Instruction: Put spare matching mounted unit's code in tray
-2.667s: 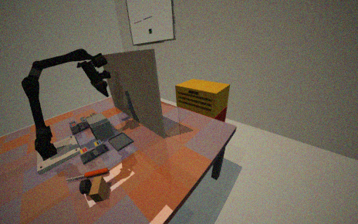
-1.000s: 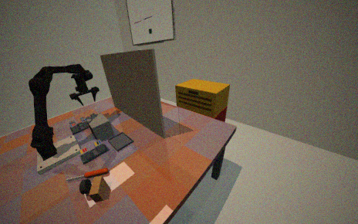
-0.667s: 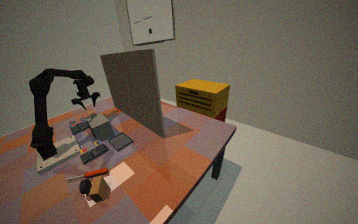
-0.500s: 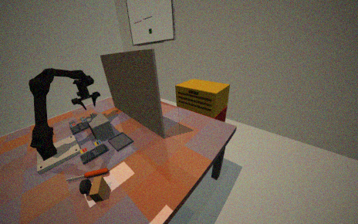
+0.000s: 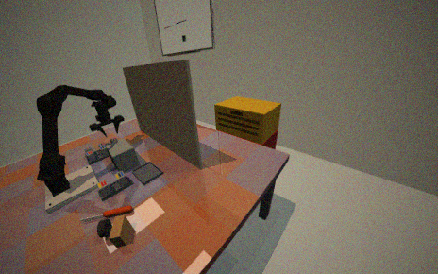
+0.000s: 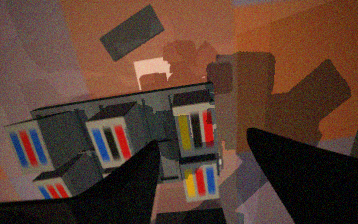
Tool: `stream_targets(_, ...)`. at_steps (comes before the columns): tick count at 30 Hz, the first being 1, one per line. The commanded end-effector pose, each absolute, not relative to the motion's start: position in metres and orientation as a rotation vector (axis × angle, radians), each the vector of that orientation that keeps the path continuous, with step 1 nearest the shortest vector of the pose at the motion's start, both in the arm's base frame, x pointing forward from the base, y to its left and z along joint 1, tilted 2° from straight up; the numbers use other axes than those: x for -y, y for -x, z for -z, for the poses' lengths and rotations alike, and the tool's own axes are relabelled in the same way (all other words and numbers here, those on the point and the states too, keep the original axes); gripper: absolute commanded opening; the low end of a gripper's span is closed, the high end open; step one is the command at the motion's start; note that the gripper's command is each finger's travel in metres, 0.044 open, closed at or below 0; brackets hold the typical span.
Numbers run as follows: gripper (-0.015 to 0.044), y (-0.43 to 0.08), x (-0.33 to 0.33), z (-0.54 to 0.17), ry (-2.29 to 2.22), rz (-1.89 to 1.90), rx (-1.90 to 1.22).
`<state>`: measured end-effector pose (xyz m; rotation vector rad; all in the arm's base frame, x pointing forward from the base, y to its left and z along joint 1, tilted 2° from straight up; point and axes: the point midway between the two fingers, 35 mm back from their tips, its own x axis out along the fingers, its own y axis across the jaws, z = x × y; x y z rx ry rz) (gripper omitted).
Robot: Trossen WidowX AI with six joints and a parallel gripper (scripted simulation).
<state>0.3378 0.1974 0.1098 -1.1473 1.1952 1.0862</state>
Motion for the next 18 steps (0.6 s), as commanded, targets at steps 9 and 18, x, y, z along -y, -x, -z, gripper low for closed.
stream_targets(9, 0.0300, -0.339, -0.196, -0.086, 1.155, -1.087, -1.207)
stream_targets(18, 0.0300, -0.339, -0.195, -0.071, 1.155, -1.087, -1.207)
